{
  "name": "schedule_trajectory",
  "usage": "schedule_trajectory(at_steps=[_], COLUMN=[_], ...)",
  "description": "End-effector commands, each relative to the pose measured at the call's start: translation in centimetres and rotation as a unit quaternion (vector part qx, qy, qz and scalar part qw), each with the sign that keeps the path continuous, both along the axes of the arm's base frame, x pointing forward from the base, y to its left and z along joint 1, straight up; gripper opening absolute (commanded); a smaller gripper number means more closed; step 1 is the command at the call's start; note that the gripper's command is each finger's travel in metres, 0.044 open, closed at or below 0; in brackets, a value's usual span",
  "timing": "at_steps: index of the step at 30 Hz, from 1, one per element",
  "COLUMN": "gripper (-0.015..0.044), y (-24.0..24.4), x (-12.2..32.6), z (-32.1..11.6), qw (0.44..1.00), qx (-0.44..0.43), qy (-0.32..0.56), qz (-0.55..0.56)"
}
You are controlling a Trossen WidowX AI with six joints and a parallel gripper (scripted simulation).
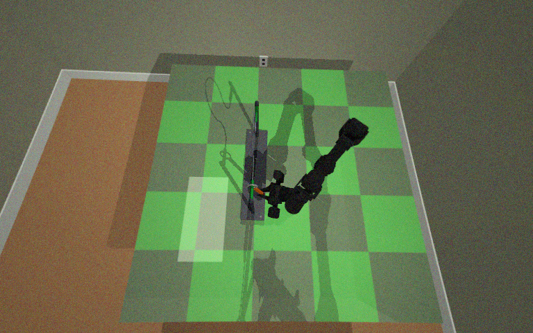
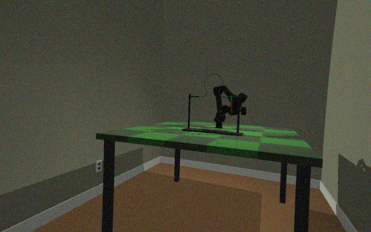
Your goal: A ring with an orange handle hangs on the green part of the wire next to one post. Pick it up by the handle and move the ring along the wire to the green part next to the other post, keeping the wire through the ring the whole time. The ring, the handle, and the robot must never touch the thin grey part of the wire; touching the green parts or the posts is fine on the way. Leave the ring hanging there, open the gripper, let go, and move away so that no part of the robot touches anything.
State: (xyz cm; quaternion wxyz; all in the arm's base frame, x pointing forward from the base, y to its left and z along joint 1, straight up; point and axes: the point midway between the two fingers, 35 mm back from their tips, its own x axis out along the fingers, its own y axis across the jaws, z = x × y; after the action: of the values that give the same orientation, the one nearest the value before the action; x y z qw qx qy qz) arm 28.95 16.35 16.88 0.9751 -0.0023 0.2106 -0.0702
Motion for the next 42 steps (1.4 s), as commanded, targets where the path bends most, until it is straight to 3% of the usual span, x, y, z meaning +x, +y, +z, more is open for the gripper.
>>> schedule_trajectory(at_steps=[1,15,42], gripper=[0.016,0.016,0.016], y=[0.0,0.7,0.7], x=[-0.2,-4.5,-4.5], z=[0.1,1.9,1.9], qw=[1.0,1.0,1.0], qx=[0.0,0.001,0.001], qy=[0.0,0.001,0.001], qz=[0.0,-0.002,-0.002])
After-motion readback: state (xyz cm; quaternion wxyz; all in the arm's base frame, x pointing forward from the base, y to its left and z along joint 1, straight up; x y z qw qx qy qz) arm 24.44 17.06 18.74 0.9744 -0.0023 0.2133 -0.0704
